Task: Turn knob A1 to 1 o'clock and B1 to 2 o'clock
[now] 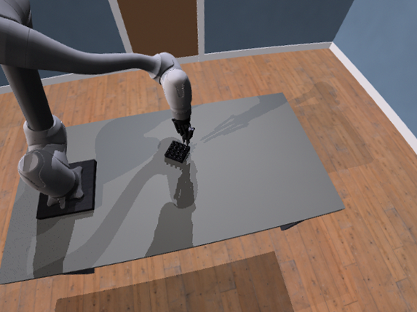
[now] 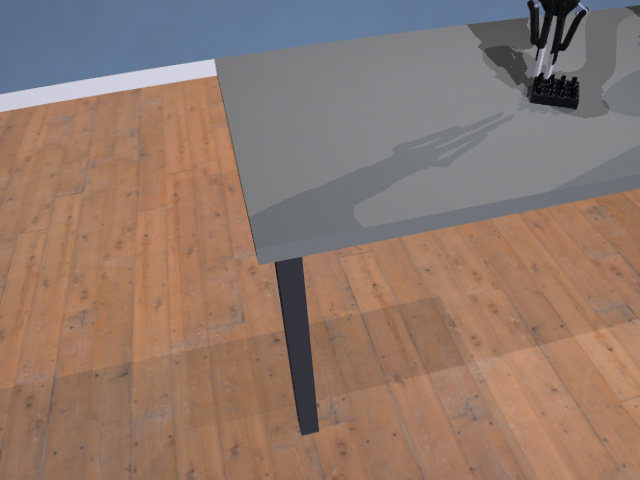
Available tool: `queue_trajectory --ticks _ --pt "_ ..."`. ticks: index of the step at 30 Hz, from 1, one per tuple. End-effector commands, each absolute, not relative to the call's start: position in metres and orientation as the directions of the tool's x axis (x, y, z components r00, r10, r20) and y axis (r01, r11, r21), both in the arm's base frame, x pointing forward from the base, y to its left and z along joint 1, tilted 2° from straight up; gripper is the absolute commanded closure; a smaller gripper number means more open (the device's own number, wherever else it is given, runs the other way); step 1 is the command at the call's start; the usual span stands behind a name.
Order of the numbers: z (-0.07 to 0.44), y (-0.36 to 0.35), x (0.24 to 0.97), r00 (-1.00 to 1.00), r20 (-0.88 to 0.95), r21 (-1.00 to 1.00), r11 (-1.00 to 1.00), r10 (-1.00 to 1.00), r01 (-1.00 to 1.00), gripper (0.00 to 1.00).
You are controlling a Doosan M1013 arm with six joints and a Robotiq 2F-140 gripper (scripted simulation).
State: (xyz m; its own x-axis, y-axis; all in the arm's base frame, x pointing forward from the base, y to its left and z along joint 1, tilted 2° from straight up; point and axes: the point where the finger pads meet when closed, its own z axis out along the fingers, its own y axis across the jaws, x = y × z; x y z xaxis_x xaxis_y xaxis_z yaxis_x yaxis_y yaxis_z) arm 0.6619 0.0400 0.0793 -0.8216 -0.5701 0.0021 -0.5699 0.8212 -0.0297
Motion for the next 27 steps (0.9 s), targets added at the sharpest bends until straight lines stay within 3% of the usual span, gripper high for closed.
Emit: queue_trajectory --ticks 1,18,27 --pt "0.079 0.04 0.662 -0.821 0.002 -0.03 0.821 -0.571 -0.571 0.88" --pt "0.085 0.046 0.656 -0.378 0.018 -0.024 0.377 -0.926 -0.926 0.88" --pt "0.09 0.05 0.651 0.035 0.026 -0.014 -0.036 -0.999 -0.999 0.88"
